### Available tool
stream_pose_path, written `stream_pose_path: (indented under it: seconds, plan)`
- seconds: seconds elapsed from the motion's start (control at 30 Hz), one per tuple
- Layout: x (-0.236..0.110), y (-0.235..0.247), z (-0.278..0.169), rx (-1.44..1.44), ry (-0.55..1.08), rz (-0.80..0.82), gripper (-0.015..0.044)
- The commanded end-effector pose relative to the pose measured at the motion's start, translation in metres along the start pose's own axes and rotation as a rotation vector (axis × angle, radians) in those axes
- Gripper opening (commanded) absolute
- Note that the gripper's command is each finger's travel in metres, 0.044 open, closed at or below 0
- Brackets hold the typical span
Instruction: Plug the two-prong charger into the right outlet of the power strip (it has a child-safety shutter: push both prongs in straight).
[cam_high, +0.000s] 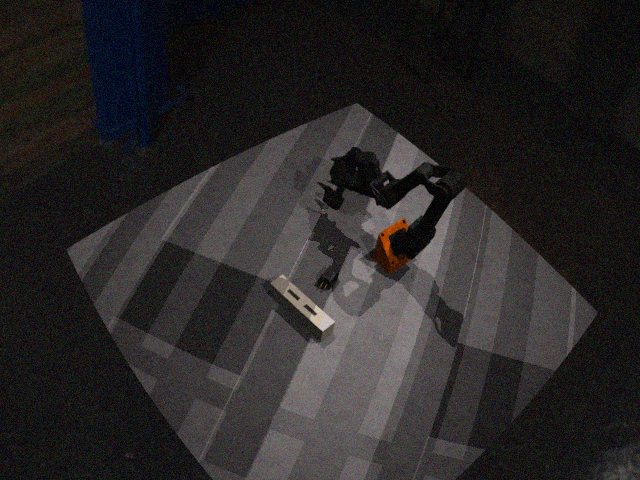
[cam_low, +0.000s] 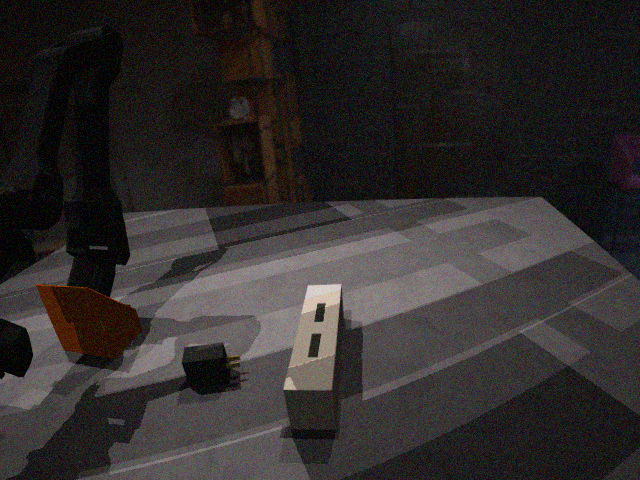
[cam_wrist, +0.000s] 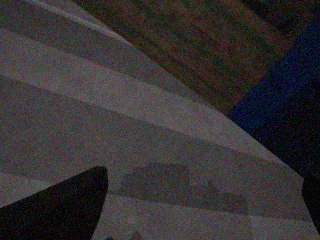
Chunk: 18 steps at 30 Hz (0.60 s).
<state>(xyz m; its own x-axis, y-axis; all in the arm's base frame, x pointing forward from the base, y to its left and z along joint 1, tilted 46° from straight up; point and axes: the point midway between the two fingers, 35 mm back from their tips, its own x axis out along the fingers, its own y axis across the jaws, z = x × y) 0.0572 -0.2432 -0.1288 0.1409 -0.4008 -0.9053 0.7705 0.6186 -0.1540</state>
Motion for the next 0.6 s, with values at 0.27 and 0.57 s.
stream_pose_path:
  seconds: [0.27,0.57]
  plan:
    - [0.006,0.027,0.008,-0.138,0.051,0.126,0.0440]
    - [0.005,0.062,0.014,-0.296,0.115,0.274,0.0440]
